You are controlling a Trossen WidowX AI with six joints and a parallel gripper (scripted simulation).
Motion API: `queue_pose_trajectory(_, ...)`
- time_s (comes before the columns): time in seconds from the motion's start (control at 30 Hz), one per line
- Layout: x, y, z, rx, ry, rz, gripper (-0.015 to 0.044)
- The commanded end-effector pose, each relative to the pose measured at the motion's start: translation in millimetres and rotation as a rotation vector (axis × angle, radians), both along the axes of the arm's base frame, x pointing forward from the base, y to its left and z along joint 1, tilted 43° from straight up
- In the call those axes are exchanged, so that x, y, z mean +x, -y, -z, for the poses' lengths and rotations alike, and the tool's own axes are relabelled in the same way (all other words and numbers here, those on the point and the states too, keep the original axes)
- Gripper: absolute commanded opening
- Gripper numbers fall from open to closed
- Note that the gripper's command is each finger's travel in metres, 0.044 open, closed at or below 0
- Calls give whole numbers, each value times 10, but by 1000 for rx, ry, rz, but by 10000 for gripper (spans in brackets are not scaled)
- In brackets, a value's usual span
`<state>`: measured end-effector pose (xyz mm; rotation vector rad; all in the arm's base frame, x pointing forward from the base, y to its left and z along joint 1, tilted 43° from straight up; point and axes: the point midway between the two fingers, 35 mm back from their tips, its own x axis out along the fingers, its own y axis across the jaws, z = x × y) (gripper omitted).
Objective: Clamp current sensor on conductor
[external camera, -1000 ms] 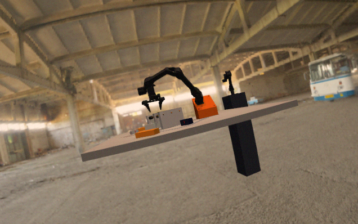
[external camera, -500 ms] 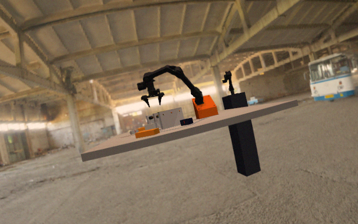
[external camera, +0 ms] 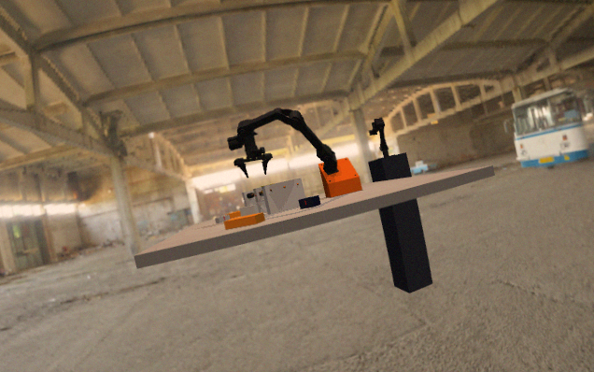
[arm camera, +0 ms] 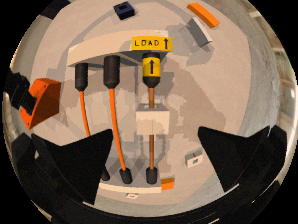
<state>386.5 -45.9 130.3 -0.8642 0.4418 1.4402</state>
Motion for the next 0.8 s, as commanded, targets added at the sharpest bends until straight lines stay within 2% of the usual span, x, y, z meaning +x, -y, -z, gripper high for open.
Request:
queue_pose_trajectory(0.0, -4, 7, 4, -6, 0, -5, 440)
queue_pose_trajectory(0.47, -5, -8, -6, -3, -7, 8, 440)
queue_pose_trajectory(0.77, -296, -350, -229, -124, -315, 538, 440)
